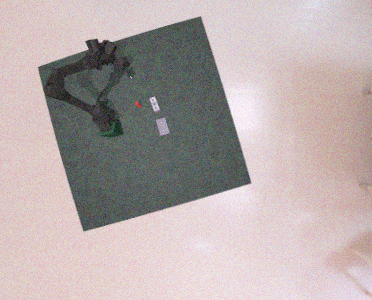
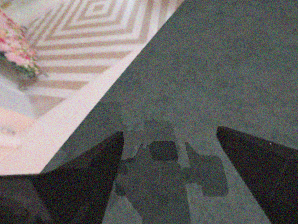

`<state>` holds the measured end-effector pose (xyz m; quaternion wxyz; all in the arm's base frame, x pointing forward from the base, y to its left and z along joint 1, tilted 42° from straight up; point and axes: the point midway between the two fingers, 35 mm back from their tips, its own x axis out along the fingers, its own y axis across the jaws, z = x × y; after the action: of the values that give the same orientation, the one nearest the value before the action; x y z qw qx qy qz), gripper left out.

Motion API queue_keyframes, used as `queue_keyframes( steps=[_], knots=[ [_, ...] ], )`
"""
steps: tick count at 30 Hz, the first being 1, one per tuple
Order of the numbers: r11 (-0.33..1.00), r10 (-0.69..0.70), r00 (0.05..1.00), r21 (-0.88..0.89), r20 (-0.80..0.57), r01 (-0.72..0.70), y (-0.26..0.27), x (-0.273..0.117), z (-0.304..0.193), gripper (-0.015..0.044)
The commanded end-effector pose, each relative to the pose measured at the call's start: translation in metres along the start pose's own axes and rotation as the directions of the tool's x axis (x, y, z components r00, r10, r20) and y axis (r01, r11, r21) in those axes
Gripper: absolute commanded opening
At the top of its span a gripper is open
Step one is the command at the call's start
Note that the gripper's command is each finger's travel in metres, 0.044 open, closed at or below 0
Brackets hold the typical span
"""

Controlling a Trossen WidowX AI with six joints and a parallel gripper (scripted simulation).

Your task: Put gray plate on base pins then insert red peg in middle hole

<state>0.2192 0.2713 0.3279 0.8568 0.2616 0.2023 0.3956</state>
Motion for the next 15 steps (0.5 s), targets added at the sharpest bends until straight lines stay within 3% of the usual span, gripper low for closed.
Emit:
queue_keyframes(
  steps=[1,5,8,15],
  knots=[
    [1.000,-0.002,1.000,0.013,-0.006,0.002,0.000,0.001,0.000,0.0426],
    [0.961,-0.045,0.992,0.267,-0.120,0.076,0.002,0.011,0.006,0.0440],
    [0.859,-0.080,0.972,0.479,-0.223,0.181,0.004,0.018,0.010,0.0440],
    [0.384,-0.137,0.882,0.797,-0.450,0.466,0.004,0.023,0.018,0.0440]
  ],
)
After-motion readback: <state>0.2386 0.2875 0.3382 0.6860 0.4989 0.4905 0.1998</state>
